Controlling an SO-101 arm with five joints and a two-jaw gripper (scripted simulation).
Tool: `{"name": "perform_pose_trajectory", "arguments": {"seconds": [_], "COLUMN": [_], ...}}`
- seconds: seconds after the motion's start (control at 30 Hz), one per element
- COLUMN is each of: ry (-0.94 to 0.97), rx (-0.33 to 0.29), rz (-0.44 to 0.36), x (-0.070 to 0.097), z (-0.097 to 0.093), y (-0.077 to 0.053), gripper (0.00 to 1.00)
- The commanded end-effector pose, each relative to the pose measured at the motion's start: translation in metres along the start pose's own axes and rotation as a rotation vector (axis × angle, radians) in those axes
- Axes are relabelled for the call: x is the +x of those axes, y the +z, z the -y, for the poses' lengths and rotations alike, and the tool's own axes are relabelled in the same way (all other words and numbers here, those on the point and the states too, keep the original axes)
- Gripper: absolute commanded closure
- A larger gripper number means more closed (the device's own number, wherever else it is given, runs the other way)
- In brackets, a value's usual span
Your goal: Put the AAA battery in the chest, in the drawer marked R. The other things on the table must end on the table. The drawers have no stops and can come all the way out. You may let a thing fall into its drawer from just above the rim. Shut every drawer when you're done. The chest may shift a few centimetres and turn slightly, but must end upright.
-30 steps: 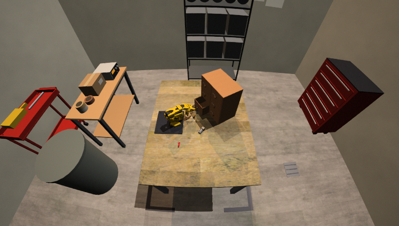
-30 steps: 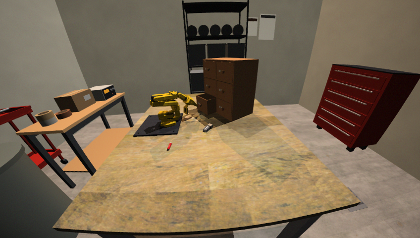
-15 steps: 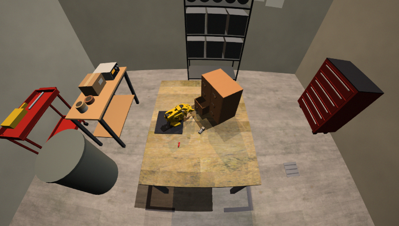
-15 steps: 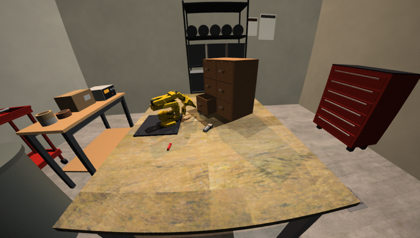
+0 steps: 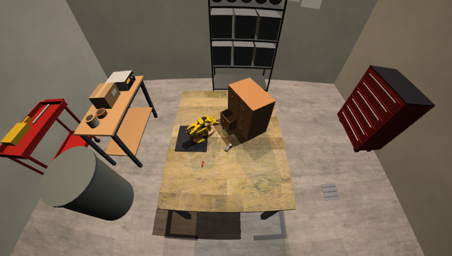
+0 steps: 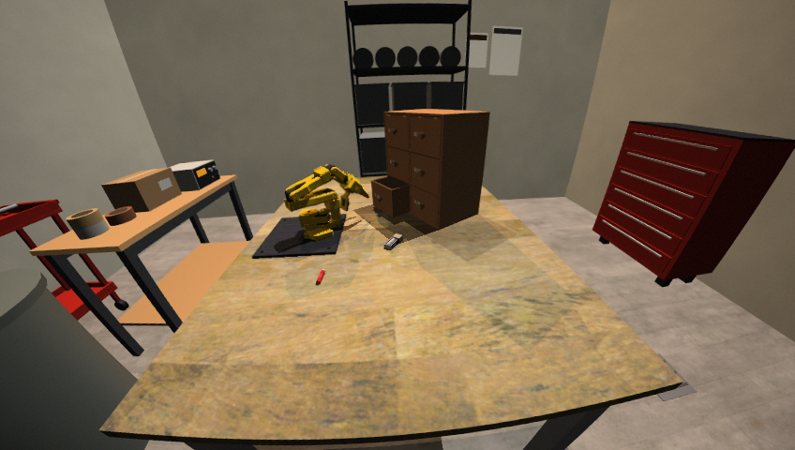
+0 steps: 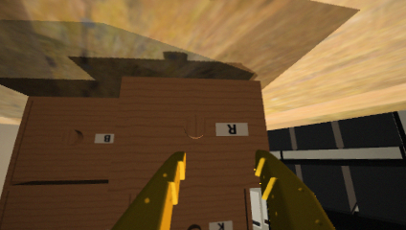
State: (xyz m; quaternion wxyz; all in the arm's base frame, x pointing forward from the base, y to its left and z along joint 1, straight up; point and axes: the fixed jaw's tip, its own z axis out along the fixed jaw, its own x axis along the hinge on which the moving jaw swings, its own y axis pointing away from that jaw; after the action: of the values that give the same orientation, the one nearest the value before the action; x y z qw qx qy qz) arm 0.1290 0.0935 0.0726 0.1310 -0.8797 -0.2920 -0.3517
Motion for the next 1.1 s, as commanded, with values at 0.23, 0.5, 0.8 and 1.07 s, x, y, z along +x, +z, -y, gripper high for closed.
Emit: {"name": "perform_pose_trajectory", "arguments": {"seconds": [0.23,0.5,0.8,1.07], "ry": [-0.001,-0.002,-0.003,-0.003], "rx": [0.002,0.001,0.000,0.000], "rz": [0.042,0.067,0.073,0.073], "x": [0.026,0.050,0.056,0.056], "z": [0.002,0.002,0.003,0.003], "y": [-0.025,-0.040,-0.043,-0.043], "gripper": [0.79,0.79,0.79,0.79]}}
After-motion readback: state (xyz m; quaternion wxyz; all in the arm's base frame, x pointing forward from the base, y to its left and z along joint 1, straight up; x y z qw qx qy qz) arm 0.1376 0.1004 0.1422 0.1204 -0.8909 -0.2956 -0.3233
